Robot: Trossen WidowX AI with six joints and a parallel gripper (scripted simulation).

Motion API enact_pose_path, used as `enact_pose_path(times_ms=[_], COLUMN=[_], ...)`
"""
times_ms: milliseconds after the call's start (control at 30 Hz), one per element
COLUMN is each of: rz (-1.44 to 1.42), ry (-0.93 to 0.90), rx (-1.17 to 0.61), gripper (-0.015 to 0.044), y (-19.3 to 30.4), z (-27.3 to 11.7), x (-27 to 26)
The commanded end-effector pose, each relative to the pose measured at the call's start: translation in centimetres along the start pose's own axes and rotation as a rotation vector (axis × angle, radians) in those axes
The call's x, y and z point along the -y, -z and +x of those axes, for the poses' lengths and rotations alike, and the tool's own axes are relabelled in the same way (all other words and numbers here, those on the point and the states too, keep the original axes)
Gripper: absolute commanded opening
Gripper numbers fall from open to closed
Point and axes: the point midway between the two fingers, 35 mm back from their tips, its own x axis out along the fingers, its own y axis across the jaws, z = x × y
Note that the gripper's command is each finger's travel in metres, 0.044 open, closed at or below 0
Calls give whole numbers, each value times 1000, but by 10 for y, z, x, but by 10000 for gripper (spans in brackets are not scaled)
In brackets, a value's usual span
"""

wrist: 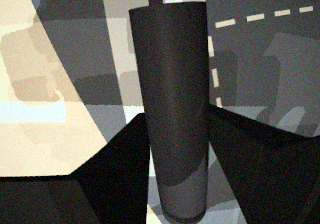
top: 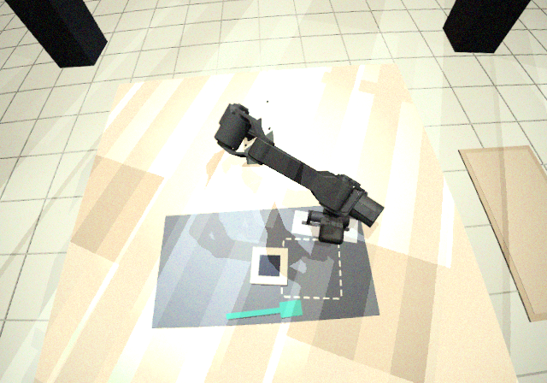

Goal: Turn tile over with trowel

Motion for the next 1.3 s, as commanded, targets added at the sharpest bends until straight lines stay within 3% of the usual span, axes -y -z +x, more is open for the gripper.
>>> enact_pose_path(times_ms=[0,1033,1233,1267], rz=[113,1019,1058,1058], ry=[0,0,0,0], rx=[0,0,0,0], gripper=[130,130,130,156], y=[0,0,0,0], z=[0,0,0,0], x=[0,0,0,0])
